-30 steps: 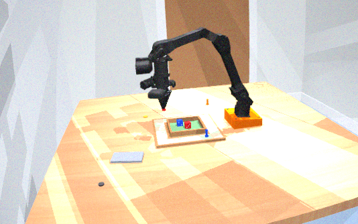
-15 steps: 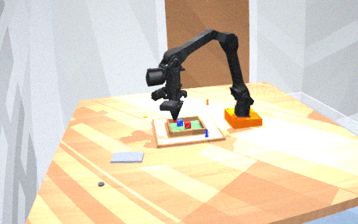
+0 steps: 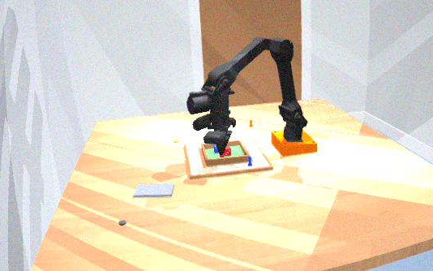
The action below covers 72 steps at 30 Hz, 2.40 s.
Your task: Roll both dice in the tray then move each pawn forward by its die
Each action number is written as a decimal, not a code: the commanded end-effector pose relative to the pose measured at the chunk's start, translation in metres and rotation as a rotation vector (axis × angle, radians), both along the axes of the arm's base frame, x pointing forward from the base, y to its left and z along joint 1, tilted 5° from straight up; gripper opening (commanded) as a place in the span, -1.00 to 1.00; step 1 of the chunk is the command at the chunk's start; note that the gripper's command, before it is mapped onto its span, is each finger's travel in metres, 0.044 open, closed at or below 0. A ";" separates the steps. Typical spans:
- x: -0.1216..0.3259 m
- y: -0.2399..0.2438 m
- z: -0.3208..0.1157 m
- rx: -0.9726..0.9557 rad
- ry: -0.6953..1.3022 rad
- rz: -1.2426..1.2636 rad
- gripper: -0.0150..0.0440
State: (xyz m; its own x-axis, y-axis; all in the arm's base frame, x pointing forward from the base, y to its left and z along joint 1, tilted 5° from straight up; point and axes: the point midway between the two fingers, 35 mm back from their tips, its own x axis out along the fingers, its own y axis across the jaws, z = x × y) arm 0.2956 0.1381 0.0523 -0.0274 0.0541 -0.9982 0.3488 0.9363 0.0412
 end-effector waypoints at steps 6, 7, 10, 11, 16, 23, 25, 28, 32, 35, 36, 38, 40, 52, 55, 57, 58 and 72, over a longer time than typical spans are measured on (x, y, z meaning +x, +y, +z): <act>-0.005 0.002 -0.031 0.000 0.013 -0.003 -0.49; -0.005 0.002 -0.031 0.000 0.013 -0.003 -0.49; -0.005 0.002 -0.031 0.000 0.013 -0.003 -0.49; -0.005 0.002 -0.032 0.000 0.013 -0.003 -0.49; -0.006 0.002 -0.038 0.000 0.013 -0.003 -0.49; -0.006 0.003 -0.048 0.000 0.013 -0.003 -0.49; -0.004 0.003 -0.042 -0.001 0.002 0.001 -0.40; -0.004 0.003 -0.042 -0.001 0.002 0.001 -0.14; -0.004 0.003 -0.042 -0.001 0.002 0.001 0.22; -0.004 0.003 -0.042 -0.001 0.002 0.001 0.49; -0.004 0.003 -0.042 -0.001 0.002 0.001 0.58; -0.004 0.003 -0.042 -0.001 0.002 0.001 0.75; -0.003 0.003 -0.039 -0.001 0.003 0.001 0.93; -0.036 0.000 0.010 -0.002 0.021 -0.100 0.64; -0.075 -0.003 0.013 -0.008 0.031 -0.221 0.38; -0.092 -0.006 0.013 -0.010 0.036 -0.272 0.20; -0.094 -0.006 0.013 -0.011 0.036 -0.279 0.19; -0.097 -0.007 0.002 -0.011 0.036 -0.279 0.19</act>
